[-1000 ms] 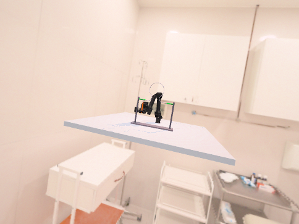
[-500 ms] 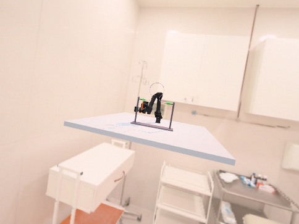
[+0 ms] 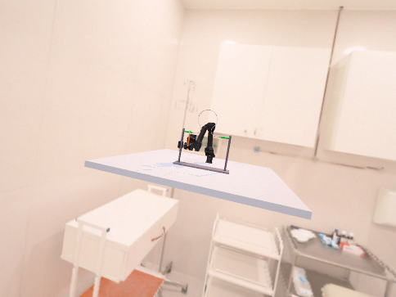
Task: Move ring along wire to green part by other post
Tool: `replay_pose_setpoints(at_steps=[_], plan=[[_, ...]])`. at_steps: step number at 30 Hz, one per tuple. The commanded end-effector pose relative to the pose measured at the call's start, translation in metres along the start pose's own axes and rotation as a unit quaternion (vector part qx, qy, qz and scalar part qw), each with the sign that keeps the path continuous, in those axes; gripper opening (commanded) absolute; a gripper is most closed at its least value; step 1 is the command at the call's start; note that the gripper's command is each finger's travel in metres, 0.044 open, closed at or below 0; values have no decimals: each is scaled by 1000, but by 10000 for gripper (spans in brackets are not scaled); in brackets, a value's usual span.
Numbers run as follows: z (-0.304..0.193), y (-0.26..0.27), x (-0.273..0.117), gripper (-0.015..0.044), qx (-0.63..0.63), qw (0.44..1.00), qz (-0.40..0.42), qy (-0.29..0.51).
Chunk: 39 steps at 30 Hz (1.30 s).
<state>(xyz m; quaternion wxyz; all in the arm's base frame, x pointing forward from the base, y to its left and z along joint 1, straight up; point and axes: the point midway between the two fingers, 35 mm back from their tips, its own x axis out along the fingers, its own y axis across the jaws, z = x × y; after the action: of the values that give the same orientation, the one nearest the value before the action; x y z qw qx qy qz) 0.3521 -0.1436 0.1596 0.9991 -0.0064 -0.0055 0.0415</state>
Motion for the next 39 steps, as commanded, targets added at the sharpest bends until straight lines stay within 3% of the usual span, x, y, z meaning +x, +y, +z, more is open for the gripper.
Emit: replay_pose_setpoints(at_steps=[1, 39], plan=[[2, 0, 1, -150, 0, 1000, 2, -2], [3, 37, 1, -150, 14, 1000, 3, -1]])
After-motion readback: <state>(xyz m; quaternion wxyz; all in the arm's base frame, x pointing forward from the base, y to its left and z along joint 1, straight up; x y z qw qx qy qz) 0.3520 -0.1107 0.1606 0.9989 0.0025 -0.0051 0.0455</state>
